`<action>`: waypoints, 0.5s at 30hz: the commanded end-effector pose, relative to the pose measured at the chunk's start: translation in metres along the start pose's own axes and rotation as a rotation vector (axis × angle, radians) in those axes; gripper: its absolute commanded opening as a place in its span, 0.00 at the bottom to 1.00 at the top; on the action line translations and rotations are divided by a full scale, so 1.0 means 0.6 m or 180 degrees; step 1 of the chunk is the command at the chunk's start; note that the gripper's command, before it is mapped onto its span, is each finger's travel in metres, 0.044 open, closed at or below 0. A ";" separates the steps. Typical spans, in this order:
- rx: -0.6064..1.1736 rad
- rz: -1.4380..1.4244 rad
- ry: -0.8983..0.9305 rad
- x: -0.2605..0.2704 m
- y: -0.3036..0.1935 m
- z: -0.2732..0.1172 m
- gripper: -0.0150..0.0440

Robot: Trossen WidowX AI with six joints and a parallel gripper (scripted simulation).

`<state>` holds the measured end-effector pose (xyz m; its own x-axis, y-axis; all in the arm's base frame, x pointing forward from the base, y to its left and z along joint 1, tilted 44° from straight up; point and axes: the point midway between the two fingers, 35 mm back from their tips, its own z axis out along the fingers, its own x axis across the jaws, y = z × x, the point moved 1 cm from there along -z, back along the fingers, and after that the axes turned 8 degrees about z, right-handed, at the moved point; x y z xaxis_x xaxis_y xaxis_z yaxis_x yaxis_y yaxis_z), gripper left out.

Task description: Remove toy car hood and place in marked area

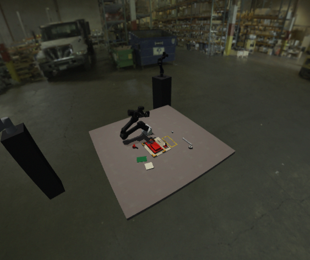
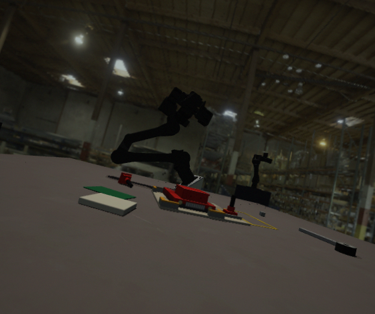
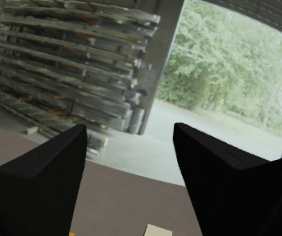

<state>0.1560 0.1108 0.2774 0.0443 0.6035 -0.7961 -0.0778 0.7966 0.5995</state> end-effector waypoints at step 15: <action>0.1196 -0.0186 0.0343 0.067 -0.010 0.175 1.00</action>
<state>0.2153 0.1409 0.2764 0.0031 0.5527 -0.8334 0.0829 0.8304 0.5510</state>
